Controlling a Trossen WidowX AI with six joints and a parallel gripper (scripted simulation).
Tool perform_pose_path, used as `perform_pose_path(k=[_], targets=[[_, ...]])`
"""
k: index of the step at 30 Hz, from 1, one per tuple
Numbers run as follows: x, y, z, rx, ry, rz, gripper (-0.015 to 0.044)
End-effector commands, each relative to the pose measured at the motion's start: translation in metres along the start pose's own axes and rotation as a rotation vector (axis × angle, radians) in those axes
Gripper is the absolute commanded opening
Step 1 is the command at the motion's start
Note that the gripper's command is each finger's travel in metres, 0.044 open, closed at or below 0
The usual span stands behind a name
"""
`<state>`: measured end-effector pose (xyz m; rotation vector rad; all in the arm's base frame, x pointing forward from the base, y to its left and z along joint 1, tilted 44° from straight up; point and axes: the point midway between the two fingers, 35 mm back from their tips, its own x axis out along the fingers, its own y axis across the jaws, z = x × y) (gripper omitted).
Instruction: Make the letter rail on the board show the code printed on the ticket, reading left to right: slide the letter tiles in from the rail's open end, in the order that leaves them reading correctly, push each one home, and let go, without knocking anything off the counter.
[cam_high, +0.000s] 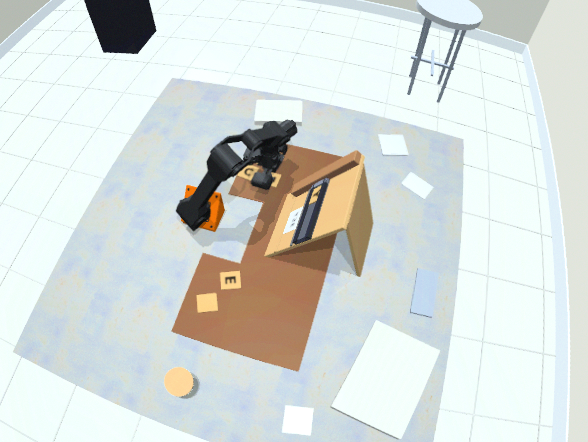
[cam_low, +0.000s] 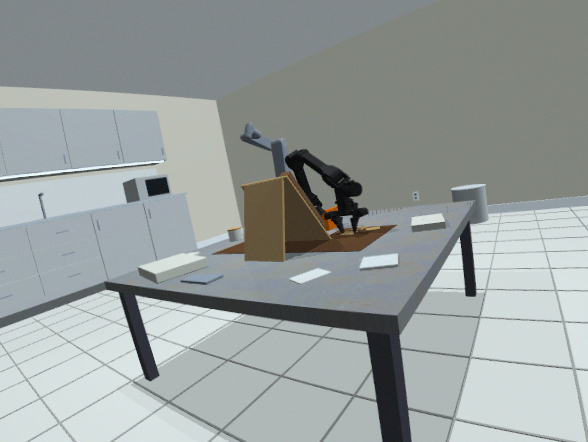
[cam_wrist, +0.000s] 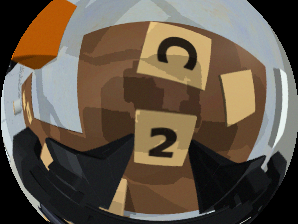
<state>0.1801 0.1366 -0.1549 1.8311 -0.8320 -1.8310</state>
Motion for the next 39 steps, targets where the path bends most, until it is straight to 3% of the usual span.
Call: perform_pose_path(k=[1,3,12,39], targets=[[0.0,0.0,-0.001,-0.006,0.004,0.002,0.024],[0.0,0.0,-0.001,-0.006,0.004,0.002,0.0227],[-0.007,0.0,0.0,-0.006,0.004,0.001,0.0],[-0.024,0.001,-0.002,-0.006,0.003,0.001,0.0]])
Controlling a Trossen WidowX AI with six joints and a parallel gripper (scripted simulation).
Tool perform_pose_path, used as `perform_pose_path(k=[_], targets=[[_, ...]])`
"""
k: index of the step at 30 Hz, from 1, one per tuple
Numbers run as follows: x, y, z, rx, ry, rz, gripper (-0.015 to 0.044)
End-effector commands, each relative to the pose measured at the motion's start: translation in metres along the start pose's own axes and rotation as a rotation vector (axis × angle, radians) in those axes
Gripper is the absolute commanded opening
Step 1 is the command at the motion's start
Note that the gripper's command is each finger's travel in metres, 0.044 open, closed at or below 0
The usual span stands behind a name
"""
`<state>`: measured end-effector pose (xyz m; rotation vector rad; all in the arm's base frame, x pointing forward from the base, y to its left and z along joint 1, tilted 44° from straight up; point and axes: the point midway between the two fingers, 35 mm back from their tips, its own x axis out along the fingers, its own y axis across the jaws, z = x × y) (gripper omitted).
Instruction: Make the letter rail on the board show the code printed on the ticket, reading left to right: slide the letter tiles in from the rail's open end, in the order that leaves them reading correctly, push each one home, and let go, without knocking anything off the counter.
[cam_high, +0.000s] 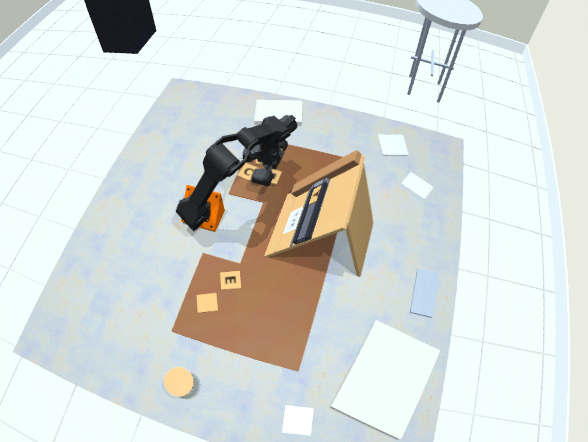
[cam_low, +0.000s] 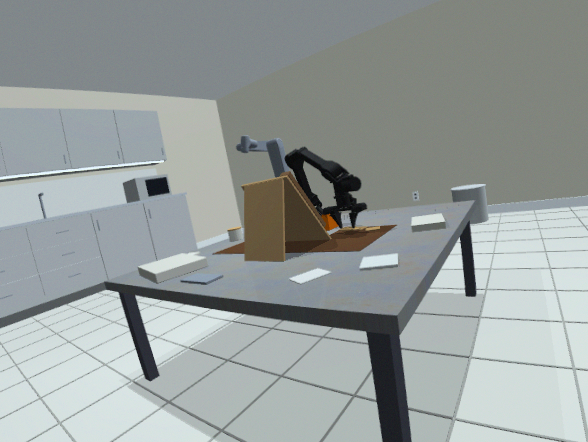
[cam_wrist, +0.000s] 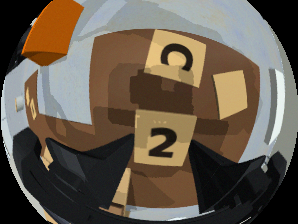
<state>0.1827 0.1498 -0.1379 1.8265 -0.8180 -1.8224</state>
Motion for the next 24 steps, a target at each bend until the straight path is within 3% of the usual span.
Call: perform_pose_path(k=[1,14,24], targets=[[-0.003,0.0,0.0,0.006,-0.004,-0.002,0.0],[-0.01,0.001,-0.003,0.02,0.003,-0.012,0.0],[-0.045,0.007,-0.03,0.265,0.037,-0.151,0.0]])
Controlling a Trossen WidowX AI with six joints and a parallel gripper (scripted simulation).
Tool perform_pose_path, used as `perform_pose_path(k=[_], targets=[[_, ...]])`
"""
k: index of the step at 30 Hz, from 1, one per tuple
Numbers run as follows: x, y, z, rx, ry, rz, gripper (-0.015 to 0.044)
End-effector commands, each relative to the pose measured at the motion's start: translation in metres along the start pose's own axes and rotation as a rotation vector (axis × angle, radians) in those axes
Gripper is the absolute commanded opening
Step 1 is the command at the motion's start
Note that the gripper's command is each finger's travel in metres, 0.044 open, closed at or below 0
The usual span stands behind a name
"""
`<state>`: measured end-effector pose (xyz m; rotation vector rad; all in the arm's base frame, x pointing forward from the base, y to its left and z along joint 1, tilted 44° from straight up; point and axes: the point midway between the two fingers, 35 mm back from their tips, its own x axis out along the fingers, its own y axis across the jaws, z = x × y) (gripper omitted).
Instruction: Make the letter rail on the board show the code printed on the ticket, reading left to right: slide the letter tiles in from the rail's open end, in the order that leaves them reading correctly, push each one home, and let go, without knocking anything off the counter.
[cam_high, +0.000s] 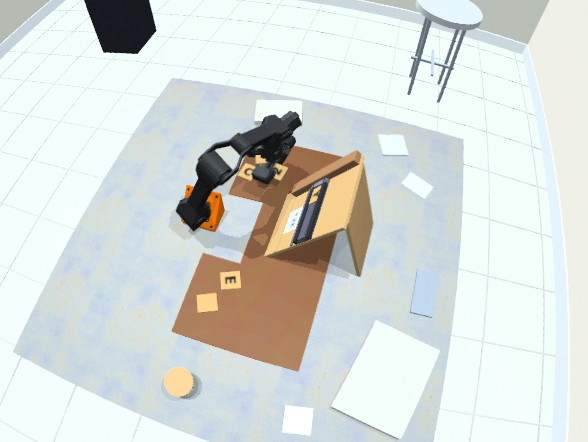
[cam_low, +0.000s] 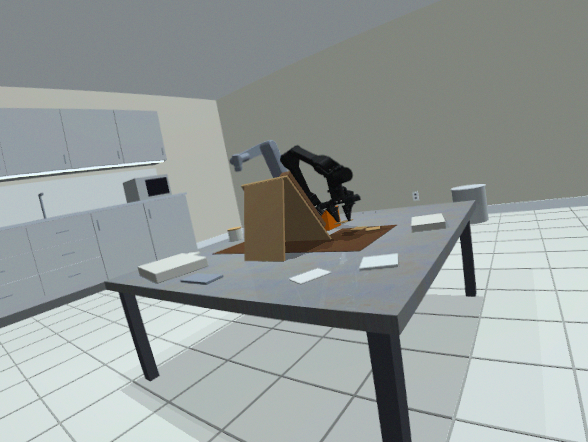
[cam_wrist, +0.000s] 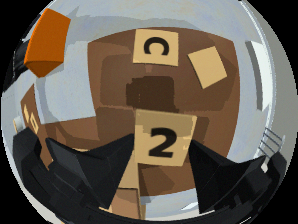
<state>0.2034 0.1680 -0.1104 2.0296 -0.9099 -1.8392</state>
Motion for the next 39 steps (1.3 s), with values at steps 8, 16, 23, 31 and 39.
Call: perform_pose_path(k=[8,16,23,31,39], targets=[[-0.04,0.006,-0.034,0.299,0.031,-0.161,0.0],[-0.065,0.016,-0.055,0.515,0.041,-0.274,0.0],[-0.1,0.007,-0.053,0.537,0.011,-0.407,0.0],[-0.116,0.031,-0.08,0.77,0.015,-0.493,0.0],[-0.13,0.058,-0.104,1.003,0.014,-0.581,0.0]])
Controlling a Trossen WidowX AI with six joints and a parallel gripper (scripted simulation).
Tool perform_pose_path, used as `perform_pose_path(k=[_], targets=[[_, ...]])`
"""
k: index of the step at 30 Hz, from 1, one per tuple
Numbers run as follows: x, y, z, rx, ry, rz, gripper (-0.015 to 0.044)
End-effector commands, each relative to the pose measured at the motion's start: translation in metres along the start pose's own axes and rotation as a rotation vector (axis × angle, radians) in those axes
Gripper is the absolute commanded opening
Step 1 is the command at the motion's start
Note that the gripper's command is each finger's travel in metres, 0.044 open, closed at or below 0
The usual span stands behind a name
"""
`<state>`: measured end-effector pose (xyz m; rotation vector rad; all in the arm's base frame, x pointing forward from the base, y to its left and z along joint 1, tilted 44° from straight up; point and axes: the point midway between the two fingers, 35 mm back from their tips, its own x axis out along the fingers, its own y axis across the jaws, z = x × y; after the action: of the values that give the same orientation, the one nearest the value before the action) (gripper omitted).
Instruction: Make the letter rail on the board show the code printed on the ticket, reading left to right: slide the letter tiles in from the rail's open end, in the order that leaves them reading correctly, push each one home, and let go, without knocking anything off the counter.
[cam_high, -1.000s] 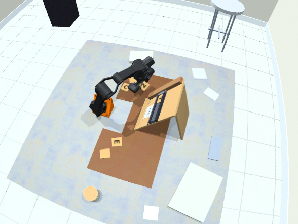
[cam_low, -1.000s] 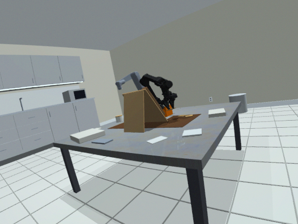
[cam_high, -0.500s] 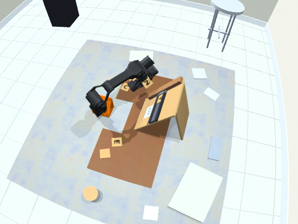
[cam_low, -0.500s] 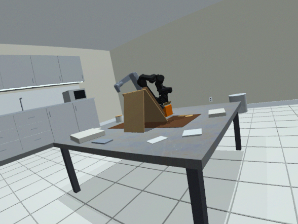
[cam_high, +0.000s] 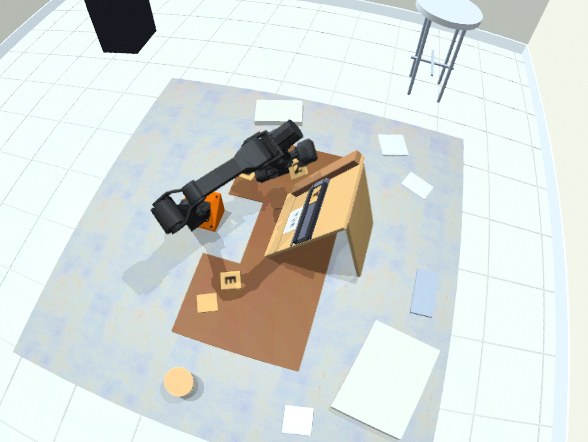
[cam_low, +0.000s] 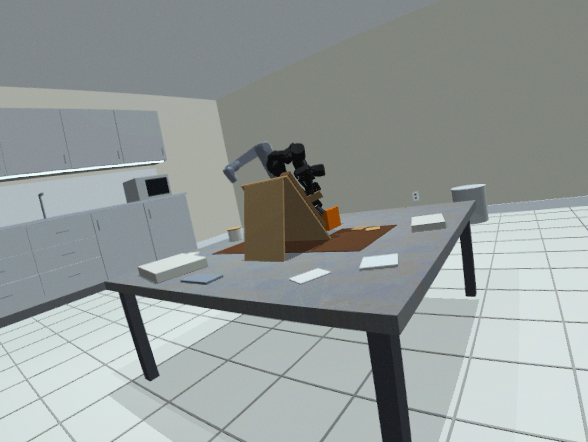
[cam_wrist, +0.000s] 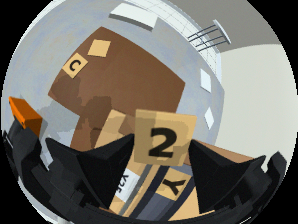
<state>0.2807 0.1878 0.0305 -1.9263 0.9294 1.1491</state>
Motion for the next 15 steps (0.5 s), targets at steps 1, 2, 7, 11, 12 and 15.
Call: perform_pose_path(k=[1,2,7,11,12,15], targets=[[-0.011,-0.004,-0.02,0.135,0.017,-0.055,0.0],[-0.013,-0.005,-0.025,0.163,0.02,-0.067,0.0],[-0.026,-0.009,-0.047,0.303,0.036,-0.131,0.0],[-0.036,-0.01,-0.067,0.426,0.046,-0.181,0.0],[-0.038,-0.01,-0.072,0.457,0.049,-0.193,0.0],[-0.046,-0.01,-0.087,0.55,0.056,-0.231,0.0]])
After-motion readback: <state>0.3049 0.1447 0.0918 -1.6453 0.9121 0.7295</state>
